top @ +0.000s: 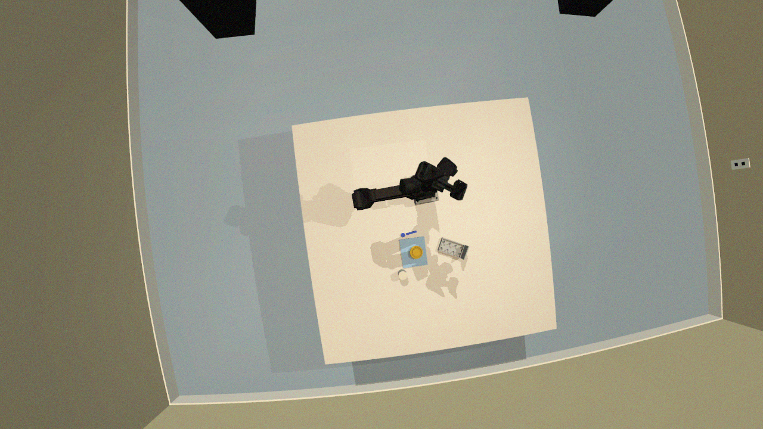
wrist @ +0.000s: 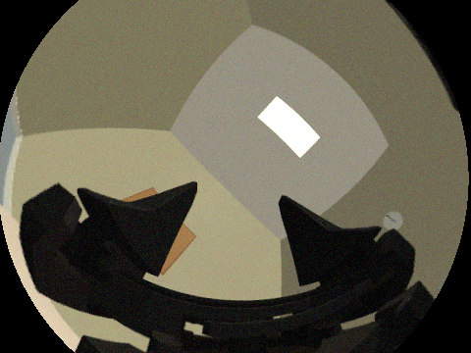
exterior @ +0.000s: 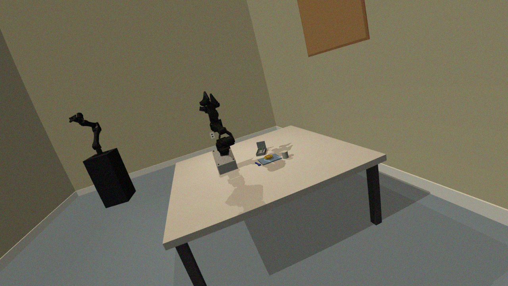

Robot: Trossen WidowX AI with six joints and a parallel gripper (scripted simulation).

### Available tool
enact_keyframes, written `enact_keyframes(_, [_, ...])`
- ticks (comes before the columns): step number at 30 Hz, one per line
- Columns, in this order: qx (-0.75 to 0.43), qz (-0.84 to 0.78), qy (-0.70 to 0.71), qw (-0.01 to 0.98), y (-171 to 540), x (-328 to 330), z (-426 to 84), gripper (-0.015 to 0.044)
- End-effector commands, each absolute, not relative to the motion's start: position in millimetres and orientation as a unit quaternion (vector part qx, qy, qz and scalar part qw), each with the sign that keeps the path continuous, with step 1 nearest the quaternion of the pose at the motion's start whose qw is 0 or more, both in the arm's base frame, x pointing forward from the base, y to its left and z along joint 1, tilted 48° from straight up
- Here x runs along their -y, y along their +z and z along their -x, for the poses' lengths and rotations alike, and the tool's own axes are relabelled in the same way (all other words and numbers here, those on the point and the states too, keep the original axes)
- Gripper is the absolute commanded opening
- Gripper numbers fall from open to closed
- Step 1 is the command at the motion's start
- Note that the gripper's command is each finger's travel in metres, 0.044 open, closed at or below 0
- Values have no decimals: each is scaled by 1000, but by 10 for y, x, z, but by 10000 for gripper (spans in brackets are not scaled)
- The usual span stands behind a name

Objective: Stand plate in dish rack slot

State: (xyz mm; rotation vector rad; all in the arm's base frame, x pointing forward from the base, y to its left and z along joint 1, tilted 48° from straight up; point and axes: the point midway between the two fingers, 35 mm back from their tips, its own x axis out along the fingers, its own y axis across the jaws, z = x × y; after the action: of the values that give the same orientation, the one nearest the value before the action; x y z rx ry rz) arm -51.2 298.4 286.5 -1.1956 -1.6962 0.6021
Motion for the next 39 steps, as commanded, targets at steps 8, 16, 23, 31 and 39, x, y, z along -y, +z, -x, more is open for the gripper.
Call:
enact_keyframes(8, [611, 551, 289, 490, 2620, -3245, 50, 400])
enact_keyframes(16, [523, 587, 335, 519, 2378, -3396, -347, 400])
enact_keyframes(23, [429, 614, 364, 553, 2154, -3457, -764, 400])
enact_keyframes(31, [331, 632, 377, 591, 1935, -3413, -1217, 400])
enact_keyframes(39, [266, 636, 379, 617, 1781, -3327, -1516, 400])
